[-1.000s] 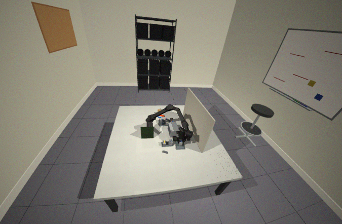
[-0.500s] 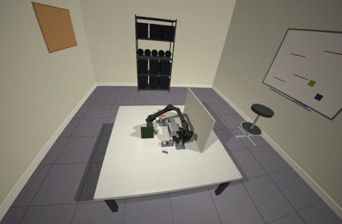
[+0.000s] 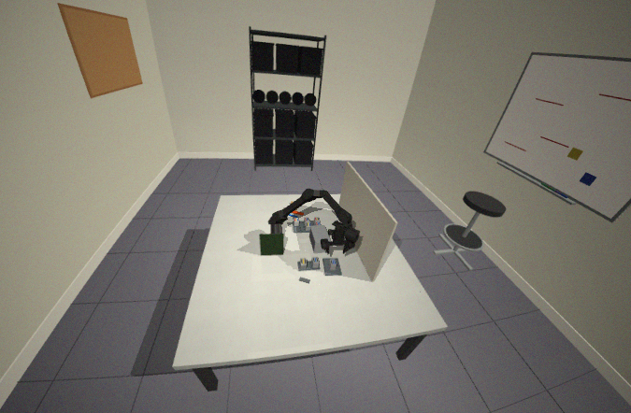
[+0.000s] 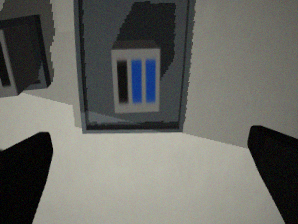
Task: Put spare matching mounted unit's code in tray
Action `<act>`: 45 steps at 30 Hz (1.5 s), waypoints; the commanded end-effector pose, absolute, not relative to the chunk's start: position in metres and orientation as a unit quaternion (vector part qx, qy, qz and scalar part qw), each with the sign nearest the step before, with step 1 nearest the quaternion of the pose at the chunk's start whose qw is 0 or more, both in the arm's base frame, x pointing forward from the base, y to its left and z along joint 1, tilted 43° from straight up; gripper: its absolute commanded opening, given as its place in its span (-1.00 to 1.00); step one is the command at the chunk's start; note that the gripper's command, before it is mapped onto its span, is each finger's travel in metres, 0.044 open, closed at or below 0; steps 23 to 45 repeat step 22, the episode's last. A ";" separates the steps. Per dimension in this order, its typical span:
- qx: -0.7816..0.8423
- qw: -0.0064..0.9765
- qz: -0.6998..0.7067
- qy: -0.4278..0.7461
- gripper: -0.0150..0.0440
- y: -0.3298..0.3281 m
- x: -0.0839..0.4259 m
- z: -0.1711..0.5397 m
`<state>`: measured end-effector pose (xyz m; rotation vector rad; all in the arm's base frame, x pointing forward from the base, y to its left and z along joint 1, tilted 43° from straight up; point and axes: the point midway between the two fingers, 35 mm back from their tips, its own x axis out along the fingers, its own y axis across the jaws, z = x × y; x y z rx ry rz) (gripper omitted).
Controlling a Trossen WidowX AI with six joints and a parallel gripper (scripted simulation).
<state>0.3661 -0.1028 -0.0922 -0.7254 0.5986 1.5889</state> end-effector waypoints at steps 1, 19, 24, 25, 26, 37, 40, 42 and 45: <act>-0.312 0.597 0.692 0.258 1.00 -0.108 0.364 -0.081; -0.316 0.603 0.686 0.257 1.00 -0.110 0.367 -0.079; -0.316 0.603 0.686 0.257 1.00 -0.110 0.367 -0.079; -0.316 0.603 0.686 0.257 1.00 -0.110 0.367 -0.079; -0.316 0.603 0.686 0.257 1.00 -0.110 0.367 -0.079; -0.316 0.603 0.686 0.257 1.00 -0.110 0.367 -0.079; -0.316 0.603 0.686 0.257 1.00 -0.110 0.367 -0.079; -0.316 0.603 0.686 0.257 1.00 -0.110 0.367 -0.079; -0.316 0.603 0.686 0.257 1.00 -0.110 0.367 -0.079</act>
